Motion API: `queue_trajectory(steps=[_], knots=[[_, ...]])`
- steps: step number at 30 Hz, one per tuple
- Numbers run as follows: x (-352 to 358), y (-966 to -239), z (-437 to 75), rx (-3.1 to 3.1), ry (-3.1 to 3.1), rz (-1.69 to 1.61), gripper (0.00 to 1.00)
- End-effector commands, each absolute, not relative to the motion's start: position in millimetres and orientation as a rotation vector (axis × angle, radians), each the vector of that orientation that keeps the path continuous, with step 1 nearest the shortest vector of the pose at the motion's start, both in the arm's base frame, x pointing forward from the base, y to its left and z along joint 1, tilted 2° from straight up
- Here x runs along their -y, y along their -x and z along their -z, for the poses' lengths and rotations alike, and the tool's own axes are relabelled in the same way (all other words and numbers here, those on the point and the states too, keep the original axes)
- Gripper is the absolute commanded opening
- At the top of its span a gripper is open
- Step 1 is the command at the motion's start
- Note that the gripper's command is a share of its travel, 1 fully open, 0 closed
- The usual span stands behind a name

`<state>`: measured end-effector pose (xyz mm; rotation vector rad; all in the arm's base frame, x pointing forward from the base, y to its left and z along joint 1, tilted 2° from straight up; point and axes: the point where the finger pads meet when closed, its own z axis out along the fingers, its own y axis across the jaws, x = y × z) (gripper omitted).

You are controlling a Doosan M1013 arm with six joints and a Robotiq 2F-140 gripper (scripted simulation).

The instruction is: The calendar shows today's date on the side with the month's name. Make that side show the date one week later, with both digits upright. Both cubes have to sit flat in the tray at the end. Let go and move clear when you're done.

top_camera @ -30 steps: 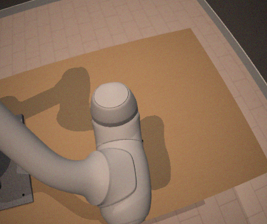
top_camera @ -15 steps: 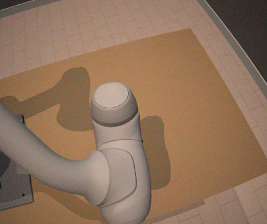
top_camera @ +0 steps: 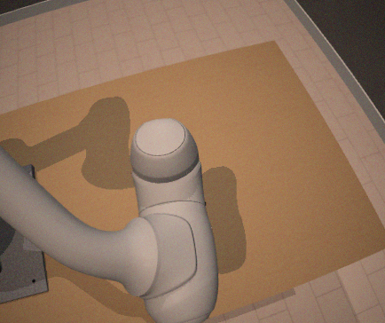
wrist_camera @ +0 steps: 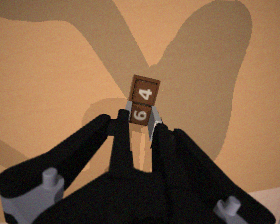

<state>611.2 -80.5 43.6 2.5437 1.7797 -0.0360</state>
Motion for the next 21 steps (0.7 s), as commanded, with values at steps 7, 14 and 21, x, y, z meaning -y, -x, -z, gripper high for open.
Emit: queue_trajectory(steps=[7, 14, 21], knots=[[80.5, -611.1, -43.6, -1.780, -2.544, 0.036, 0.24], [80.3, -611.1, -49.4, -1.780, -2.544, 0.036, 0.24], [78.5, -611.0, -91.1, -1.780, -2.544, 0.036, 0.24]])
